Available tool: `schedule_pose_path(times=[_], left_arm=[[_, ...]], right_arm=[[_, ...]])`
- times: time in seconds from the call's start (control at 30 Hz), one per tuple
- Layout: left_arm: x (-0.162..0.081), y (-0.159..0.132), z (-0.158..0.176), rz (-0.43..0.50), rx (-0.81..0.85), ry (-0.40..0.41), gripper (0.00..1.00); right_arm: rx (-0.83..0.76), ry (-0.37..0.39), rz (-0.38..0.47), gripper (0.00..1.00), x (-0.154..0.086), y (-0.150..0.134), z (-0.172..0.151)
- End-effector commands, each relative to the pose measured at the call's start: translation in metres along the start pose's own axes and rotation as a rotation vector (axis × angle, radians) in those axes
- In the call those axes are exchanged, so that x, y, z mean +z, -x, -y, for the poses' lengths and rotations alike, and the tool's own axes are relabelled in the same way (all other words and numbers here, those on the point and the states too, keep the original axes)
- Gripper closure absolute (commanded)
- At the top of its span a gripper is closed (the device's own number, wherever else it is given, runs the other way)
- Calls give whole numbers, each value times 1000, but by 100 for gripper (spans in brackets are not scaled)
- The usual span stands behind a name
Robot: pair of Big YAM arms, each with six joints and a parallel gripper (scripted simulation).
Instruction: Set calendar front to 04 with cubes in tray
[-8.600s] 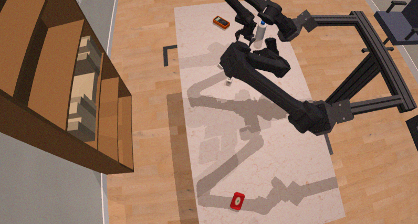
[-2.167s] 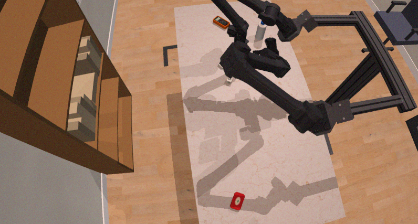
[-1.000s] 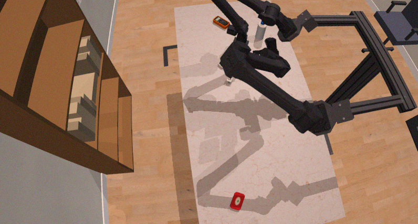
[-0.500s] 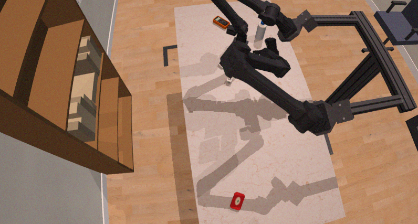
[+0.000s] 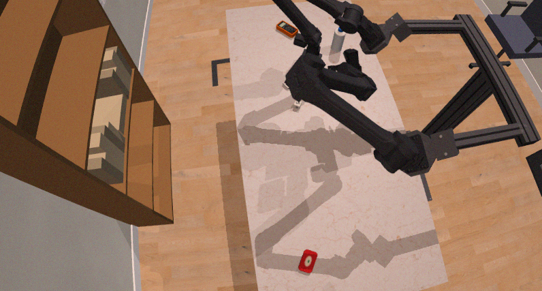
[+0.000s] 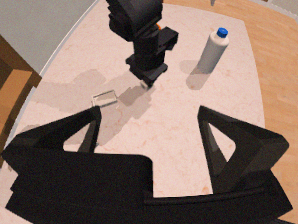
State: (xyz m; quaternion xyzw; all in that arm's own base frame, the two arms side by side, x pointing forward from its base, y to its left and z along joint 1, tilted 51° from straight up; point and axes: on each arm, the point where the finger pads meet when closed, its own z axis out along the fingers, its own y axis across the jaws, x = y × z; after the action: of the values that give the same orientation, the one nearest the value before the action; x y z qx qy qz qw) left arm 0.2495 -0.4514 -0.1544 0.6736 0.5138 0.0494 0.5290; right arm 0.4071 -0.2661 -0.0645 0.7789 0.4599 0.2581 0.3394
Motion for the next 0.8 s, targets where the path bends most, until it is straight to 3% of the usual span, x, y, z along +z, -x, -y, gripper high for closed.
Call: schedule_pose_path(times=[0.0, 0.63, 0.73, 0.77], left_arm=[[1, 7, -5, 14, -8, 12, 0], [1, 7, -5, 14, -8, 12, 0], [1, 7, -5, 14, -8, 12, 0], [1, 7, -5, 14, -8, 12, 0]], right_arm=[[6, 6, -4, 74, 6, -3, -1], [11, -14, -3, 74, 7, -3, 8], [11, -23, -1, 46, 0, -2, 9], [7, -15, 4, 45, -5, 0, 4]])
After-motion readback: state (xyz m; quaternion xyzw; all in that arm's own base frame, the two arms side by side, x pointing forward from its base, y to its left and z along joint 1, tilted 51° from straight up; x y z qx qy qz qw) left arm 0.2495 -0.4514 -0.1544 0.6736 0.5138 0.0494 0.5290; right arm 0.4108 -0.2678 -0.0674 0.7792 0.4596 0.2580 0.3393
